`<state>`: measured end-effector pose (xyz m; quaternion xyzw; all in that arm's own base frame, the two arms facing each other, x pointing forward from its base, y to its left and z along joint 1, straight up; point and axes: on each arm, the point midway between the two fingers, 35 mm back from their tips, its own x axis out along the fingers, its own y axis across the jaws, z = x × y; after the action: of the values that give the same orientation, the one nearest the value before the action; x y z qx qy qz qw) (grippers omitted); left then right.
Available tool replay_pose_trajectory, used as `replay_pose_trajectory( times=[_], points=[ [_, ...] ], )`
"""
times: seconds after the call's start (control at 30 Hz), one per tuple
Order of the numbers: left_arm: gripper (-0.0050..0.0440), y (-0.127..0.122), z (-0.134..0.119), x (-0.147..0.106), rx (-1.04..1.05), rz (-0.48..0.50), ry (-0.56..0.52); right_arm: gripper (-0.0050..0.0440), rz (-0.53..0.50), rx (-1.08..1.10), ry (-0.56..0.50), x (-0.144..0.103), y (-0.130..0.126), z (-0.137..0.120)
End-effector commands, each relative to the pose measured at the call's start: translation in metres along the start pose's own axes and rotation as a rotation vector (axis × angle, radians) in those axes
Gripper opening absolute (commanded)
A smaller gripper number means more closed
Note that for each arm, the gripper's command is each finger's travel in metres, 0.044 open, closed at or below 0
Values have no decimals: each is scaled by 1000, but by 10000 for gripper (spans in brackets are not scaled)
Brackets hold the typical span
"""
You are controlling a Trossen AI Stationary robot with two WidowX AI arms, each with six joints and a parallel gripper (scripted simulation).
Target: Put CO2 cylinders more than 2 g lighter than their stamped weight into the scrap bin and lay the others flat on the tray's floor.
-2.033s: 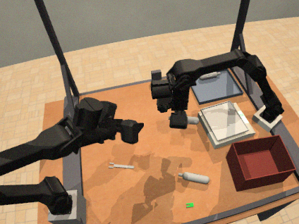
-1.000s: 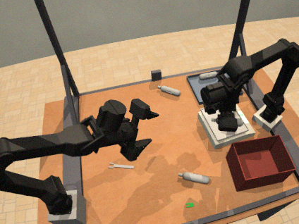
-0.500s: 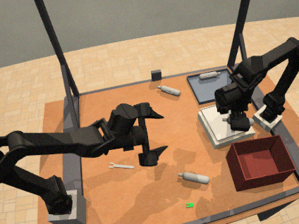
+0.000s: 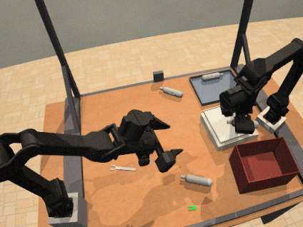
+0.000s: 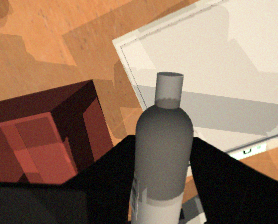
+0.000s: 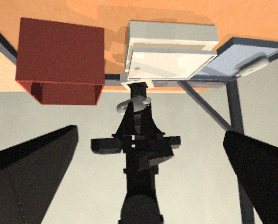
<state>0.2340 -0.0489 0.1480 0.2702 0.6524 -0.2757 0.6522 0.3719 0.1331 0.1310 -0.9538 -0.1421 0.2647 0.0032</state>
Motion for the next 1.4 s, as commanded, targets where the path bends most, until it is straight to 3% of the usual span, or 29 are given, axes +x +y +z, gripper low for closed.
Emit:
replay_pose_trajectory(
  times=[0.0,0.3,0.37,0.53,0.6,0.93,1.37],
  points=[
    [-50,3,4,-13,4,19,-32,440,9,-84,30,3,4,-11],
    [-50,3,4,-31,11,17,-23,440,9,-93,26,5,3,-9],
    [-50,1,3,-45,86,55,-48,440,8,-93,30,4,3,-10],
    [-50,-1,1,-43,367,139,-77,440,7,-89,25,2,3,-7],
    [-50,-1,1,-43,367,139,-77,440,7,-89,25,2,3,-7],
    [-50,-1,0,-42,779,275,-146,440,7,-89,25,2,3,-7],
    [-50,0,0,-42,954,333,-174,440,7,-89,25,2,3,-7]
  ],
)
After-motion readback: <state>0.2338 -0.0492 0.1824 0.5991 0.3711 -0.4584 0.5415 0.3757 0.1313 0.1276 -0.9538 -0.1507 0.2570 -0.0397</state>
